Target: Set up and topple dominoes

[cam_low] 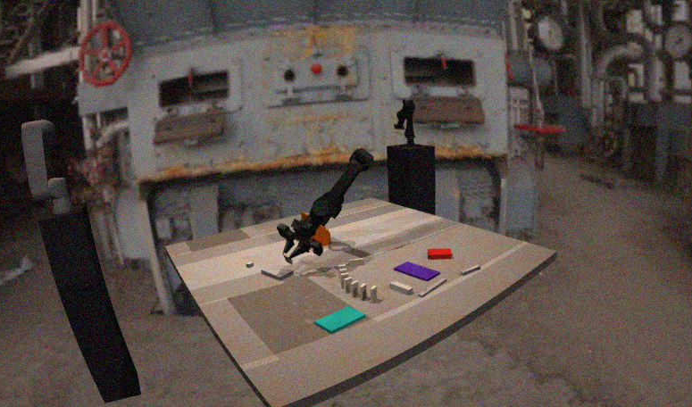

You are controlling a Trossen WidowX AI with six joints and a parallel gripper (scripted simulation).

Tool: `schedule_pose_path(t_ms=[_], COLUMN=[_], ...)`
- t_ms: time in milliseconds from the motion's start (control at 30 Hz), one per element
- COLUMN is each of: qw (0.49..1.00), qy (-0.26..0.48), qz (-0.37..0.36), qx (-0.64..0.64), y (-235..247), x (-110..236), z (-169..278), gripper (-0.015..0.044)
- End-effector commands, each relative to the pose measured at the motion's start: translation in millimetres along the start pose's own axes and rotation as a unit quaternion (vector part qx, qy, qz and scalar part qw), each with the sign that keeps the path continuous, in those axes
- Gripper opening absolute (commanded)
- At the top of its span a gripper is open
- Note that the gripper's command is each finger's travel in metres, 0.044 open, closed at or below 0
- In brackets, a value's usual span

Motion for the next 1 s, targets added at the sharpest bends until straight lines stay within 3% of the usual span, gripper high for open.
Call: schedule_pose_path(t_ms=[0, 967], qw=[0.999, 0.959], qy=[-0.033, -0.265], qz=[0.006, -0.013], qx=[-0.010, -0.102], y=[2, 8], x=[5, 74], z=[6, 48], gripper=[0.0107, 0.0107])
Point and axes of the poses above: the point midway between the two fingers, 35 mm back from their tips, its own x axis back along the fingers, its own y axis across the jaws, z = x × y, the point moved 9 cm from there along x, back along the fingers, and after that the axes turned 13 degrees about x, right-handed, at the moved point
